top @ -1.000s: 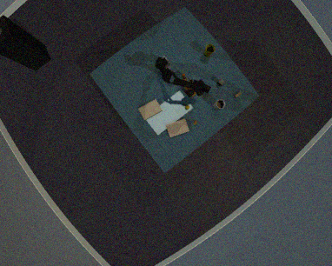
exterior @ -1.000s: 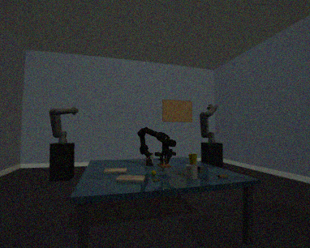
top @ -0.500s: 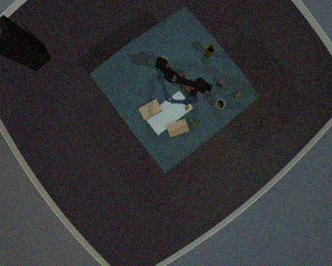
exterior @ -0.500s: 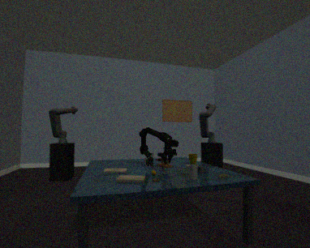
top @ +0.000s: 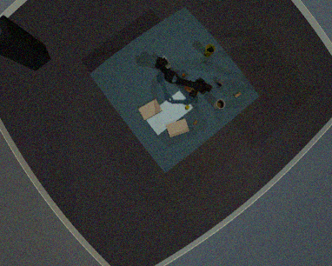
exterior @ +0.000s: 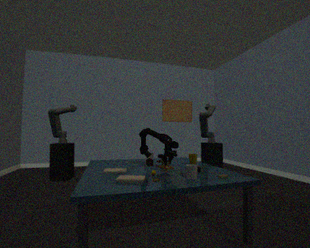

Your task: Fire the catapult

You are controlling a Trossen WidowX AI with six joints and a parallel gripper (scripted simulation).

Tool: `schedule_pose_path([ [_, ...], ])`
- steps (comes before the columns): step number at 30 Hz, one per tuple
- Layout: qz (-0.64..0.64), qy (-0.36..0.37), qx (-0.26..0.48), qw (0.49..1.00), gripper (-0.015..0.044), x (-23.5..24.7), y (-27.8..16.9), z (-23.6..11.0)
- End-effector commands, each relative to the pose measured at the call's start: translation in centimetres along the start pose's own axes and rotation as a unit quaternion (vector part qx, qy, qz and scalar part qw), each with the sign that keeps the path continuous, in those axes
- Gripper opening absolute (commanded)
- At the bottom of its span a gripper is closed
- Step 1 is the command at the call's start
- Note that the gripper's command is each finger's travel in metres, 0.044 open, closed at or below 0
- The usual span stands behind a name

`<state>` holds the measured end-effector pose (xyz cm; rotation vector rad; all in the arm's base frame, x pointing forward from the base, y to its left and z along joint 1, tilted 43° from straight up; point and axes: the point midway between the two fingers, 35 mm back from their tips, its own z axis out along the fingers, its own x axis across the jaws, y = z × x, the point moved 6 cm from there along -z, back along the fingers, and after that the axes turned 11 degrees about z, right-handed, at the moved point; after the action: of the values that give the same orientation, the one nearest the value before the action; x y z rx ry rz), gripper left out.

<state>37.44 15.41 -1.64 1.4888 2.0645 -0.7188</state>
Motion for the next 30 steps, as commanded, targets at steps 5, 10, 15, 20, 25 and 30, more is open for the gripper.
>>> schedule_pose_path([
  [5, -0.007, -0.002, -0.004, 1.000, 0.0000, 0.4, 0.0, 1.0],
  [10, -0.007, -0.003, -0.004, 1.000, 0.0000, 0.4, -0.1, 1.9],
  [15, -0.007, -0.003, -0.004, 1.000, 0.0000, 0.4, -0.1, 2.7],
  [20, 0.000, -0.001, 0.000, 1.000, 0.0000, 0.1, 0.0, 2.8],
  [25, 0.000, -0.001, 0.000, 1.000, 0.0053, 0.1, 0.0, 2.8],
  [30, 0.000, -0.001, 0.000, 1.000, 0.0184, 0.1, 0.0, 2.8],
])
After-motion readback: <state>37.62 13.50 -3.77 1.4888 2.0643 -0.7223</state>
